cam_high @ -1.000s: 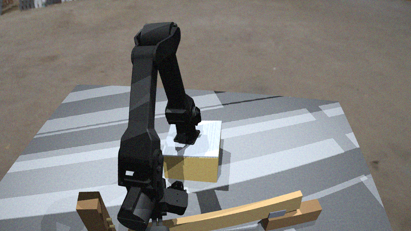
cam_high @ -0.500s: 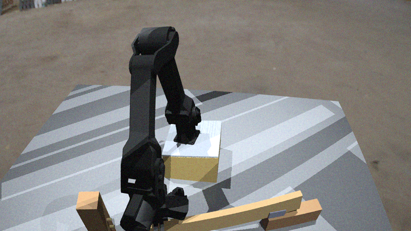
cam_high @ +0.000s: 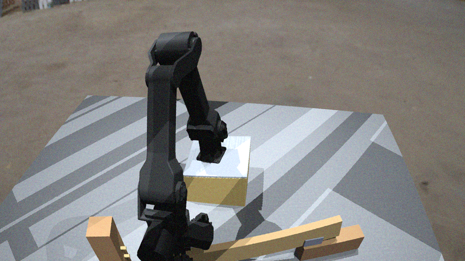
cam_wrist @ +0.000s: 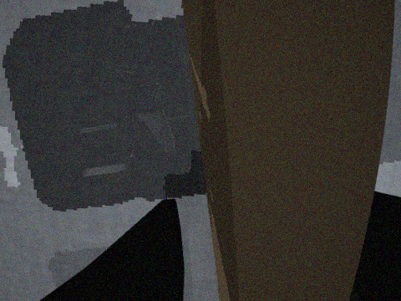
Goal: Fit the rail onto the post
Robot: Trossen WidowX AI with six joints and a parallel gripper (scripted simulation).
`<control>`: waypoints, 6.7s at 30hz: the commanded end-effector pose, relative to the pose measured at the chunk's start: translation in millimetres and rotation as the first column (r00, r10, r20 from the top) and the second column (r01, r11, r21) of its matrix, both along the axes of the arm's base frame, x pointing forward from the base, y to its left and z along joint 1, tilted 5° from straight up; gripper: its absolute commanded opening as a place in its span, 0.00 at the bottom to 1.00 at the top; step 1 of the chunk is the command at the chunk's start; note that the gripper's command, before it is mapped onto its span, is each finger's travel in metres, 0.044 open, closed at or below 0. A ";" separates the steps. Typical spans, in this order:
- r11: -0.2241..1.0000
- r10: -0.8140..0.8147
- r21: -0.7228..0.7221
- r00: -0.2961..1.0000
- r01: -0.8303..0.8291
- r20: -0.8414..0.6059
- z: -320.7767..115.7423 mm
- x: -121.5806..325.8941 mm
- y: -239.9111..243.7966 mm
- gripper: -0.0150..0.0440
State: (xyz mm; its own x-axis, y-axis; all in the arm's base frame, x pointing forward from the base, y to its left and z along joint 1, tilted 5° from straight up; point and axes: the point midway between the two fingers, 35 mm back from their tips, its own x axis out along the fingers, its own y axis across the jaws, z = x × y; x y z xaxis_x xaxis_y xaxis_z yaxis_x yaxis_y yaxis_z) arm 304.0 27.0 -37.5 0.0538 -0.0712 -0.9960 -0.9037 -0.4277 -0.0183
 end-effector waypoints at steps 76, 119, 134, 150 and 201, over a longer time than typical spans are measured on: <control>1.000 0.003 -0.004 1.000 -0.003 0.002 27.5 1.8 3.7 0.25; 1.000 0.003 -0.003 1.000 -0.003 0.002 49.0 1.1 5.5 0.25; 1.000 0.003 -0.003 1.000 -0.003 0.002 47.7 1.1 5.4 0.25; 1.000 0.003 -0.004 1.000 -0.003 0.002 45.7 -0.1 4.6 0.25; 1.000 0.003 -0.004 1.000 -0.003 0.002 46.9 1.1 -1.6 0.25</control>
